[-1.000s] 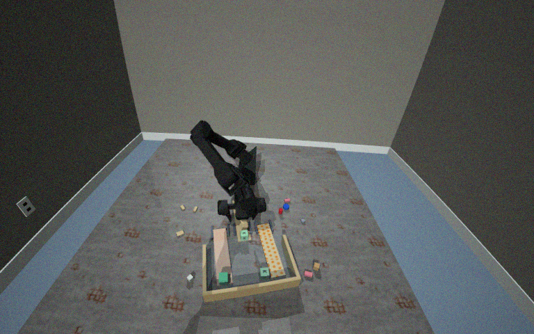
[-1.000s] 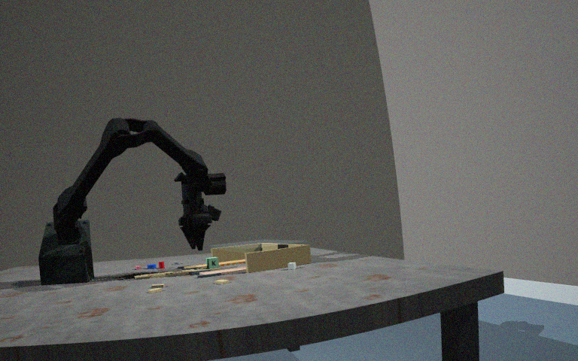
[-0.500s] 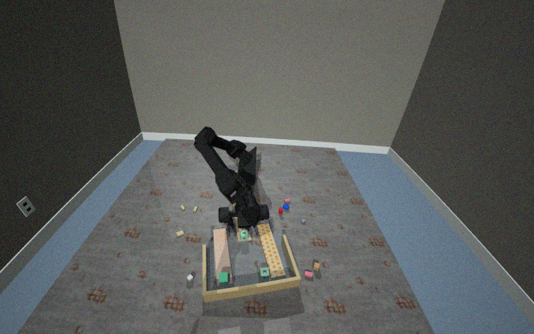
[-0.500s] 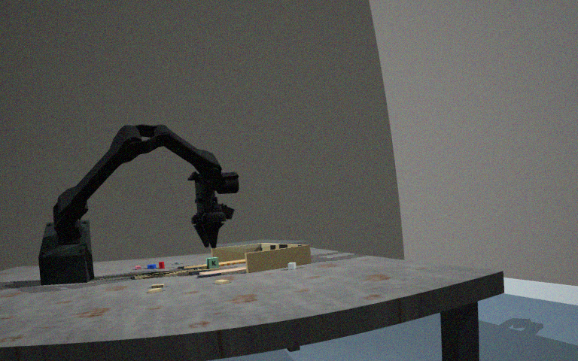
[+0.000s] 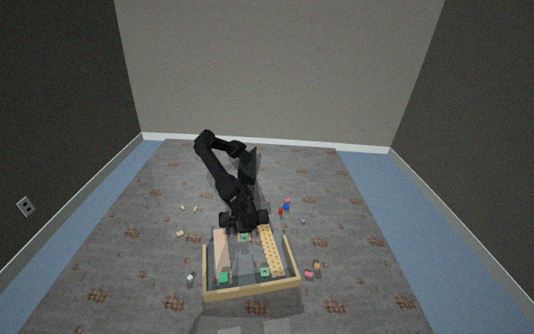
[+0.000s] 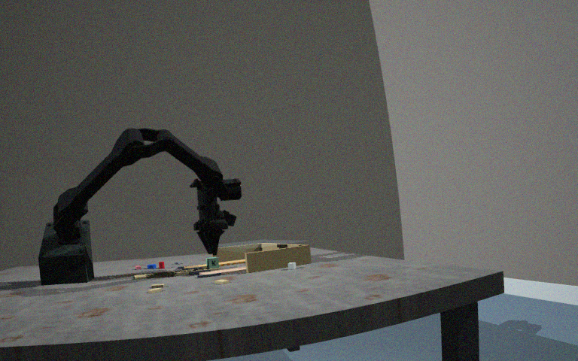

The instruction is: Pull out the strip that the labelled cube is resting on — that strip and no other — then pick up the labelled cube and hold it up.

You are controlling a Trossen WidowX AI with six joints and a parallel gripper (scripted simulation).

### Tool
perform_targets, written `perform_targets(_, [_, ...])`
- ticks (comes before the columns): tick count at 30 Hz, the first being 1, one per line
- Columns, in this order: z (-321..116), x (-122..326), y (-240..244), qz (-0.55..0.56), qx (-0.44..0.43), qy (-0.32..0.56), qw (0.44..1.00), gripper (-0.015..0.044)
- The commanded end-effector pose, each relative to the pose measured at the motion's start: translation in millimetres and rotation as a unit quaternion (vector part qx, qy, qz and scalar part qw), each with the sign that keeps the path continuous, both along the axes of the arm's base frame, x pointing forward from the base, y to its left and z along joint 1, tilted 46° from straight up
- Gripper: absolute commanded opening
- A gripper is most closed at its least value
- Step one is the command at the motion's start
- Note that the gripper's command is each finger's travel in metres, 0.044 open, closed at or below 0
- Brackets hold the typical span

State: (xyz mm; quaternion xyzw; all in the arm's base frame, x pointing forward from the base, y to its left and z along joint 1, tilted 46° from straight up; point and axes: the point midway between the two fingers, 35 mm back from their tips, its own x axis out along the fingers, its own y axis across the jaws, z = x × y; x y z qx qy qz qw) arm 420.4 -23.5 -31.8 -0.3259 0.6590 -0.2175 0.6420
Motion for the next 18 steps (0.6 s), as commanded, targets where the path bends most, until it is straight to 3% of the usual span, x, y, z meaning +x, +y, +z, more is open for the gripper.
perform_targets(1, [-8, -1, -5, 0.002, -0.003, 0.005, 1.0, 0.025])
perform_targets(18, [-25, -2, -24, 0.002, -0.004, 0.005, 1.0, 0.025])
